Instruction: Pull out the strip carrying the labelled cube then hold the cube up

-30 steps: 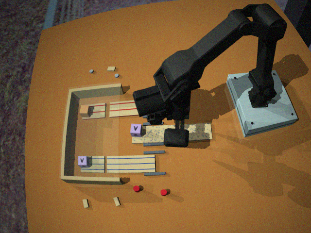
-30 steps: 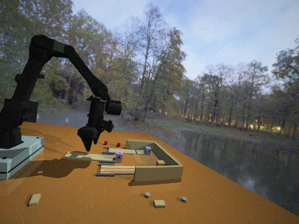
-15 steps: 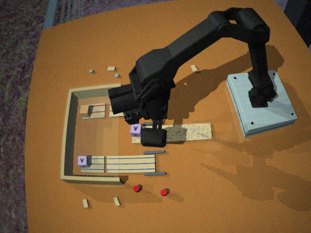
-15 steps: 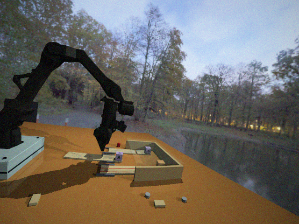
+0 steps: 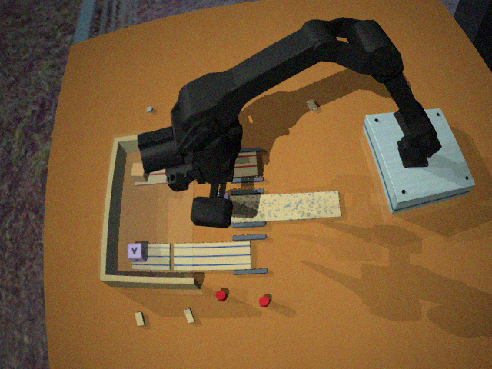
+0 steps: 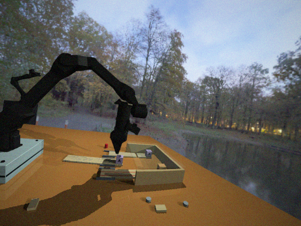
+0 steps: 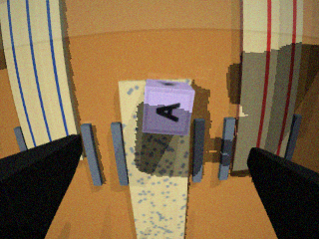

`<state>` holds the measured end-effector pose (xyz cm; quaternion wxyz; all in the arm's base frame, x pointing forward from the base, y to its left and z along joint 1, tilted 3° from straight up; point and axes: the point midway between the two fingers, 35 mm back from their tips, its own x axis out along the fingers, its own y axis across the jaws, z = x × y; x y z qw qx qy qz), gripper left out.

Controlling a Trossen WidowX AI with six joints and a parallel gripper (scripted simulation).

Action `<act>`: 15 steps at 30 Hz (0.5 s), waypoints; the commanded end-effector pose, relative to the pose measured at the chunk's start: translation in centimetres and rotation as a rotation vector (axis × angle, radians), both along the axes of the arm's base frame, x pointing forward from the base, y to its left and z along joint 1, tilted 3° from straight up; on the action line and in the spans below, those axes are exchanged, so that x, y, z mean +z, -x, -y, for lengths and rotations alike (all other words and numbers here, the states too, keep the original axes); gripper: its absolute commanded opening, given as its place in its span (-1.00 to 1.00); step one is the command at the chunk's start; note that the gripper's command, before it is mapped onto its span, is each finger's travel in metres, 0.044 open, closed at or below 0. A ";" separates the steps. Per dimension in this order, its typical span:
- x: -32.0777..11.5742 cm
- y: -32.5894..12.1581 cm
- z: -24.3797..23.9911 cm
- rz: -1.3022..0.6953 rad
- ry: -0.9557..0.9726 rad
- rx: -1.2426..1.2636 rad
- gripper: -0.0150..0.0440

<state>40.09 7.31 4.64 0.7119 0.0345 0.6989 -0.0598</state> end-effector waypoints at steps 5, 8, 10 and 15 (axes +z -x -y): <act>-0.2 -1.1 0.1 0.002 0.003 0.004 0.64; -0.6 -1.1 0.2 0.002 0.003 0.004 0.38; -1.0 -1.1 0.2 0.002 0.003 0.004 0.36; -1.8 -1.2 0.2 0.002 0.003 0.004 0.36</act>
